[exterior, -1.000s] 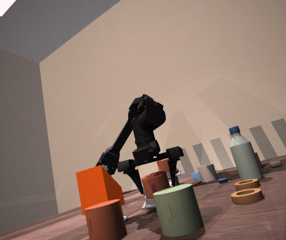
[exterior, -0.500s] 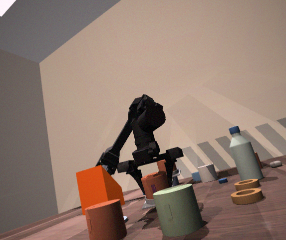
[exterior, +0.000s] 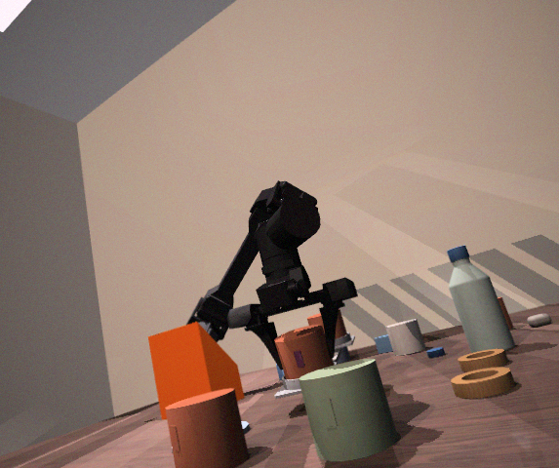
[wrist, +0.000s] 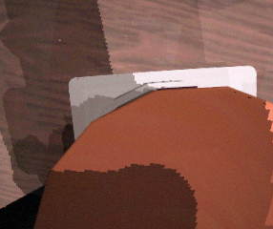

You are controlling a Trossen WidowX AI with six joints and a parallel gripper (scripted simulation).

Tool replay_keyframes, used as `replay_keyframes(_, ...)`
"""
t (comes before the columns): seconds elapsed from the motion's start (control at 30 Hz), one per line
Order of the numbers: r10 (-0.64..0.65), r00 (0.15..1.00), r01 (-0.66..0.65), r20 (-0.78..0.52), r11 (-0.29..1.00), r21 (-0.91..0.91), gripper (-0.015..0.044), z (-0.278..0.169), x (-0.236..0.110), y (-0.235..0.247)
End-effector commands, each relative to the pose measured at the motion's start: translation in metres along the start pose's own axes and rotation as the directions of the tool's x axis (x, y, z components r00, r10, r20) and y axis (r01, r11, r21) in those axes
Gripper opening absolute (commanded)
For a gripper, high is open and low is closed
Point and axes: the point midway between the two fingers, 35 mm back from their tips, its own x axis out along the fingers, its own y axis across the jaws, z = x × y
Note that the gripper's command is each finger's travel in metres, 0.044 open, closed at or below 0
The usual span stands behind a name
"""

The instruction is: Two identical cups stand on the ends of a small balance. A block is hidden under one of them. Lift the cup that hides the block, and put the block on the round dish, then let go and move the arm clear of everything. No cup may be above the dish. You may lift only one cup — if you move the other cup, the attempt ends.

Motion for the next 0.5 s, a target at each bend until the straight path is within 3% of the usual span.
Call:
replay_keyframes(0.0,0.004,1.000,-0.004,0.010,1.000,-0.006,0.0000,0.003,-0.009,0.002)
replay_keyframes(0.47,0.004,1.000,-0.004,0.012,1.000,-0.006,0.0000,0.004,-0.026,0.003)
